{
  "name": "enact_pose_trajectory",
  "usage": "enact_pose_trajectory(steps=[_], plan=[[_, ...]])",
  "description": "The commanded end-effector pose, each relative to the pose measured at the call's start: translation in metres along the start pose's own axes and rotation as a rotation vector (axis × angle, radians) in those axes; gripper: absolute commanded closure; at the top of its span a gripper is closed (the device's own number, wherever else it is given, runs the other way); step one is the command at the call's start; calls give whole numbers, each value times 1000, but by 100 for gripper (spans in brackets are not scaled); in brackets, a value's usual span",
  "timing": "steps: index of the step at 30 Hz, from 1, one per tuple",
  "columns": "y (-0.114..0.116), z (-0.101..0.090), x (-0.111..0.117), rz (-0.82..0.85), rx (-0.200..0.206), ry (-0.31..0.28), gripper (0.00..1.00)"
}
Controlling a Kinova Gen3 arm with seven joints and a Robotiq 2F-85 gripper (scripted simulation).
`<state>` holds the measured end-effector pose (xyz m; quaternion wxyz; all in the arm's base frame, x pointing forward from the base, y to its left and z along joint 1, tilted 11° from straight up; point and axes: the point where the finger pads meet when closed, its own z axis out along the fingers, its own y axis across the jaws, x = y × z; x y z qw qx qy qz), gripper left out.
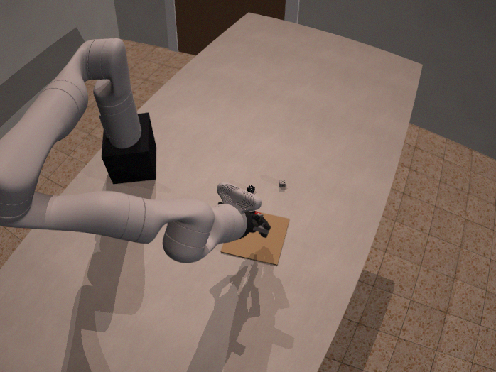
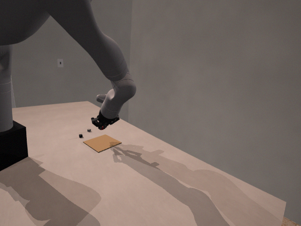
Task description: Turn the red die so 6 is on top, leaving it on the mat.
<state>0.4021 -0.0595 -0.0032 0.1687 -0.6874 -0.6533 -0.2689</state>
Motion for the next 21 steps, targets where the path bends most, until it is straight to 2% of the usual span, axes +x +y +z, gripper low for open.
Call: enact_pose_trajectory(steps=[1,21], plan=[[0,0,0,-1,-1,0,89],[0,7,-7,-1,-1,0,89]])
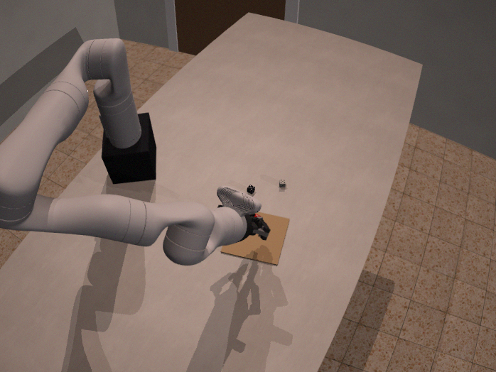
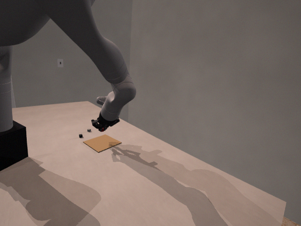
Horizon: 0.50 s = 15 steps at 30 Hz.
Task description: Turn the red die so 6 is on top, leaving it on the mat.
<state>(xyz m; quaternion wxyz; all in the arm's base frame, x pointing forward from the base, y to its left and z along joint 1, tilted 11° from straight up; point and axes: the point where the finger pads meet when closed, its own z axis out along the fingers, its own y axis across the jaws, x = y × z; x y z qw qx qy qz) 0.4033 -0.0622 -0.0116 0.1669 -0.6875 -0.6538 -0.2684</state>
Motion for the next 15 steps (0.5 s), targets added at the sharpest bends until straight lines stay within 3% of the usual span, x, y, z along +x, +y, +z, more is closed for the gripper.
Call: enact_pose_trajectory(steps=[1,15], plan=[[0,3,-1,1,1,3,89],[0,17,-15,1,1,3,89]])
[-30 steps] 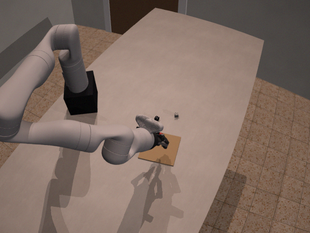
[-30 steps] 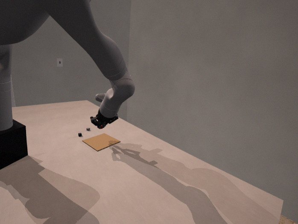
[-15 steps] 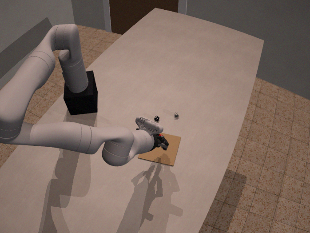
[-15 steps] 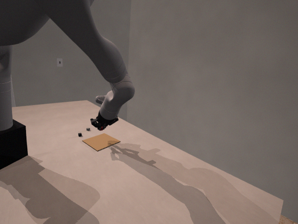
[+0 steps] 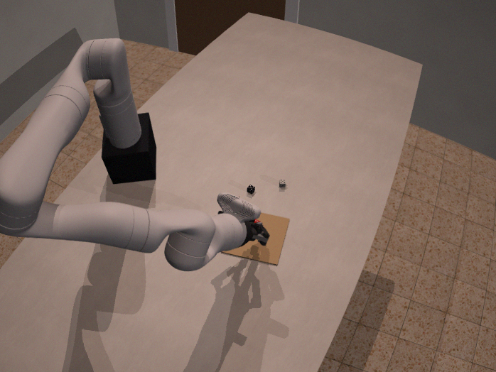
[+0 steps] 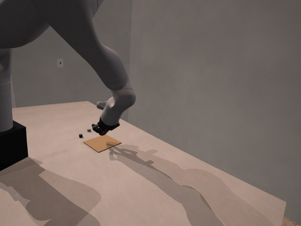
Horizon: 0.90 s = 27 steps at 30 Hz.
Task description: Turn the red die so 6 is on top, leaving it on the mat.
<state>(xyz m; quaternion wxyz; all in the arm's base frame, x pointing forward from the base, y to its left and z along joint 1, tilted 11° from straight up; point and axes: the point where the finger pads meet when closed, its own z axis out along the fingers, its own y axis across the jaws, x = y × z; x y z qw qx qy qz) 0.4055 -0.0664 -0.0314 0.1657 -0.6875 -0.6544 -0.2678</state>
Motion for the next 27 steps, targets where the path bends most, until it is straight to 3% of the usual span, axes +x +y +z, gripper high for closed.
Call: enact_pose_trajectory(steps=[1,27], plan=[[0,5,-2,2,1,5,89],[0,25,-22,2,1,5,89]])
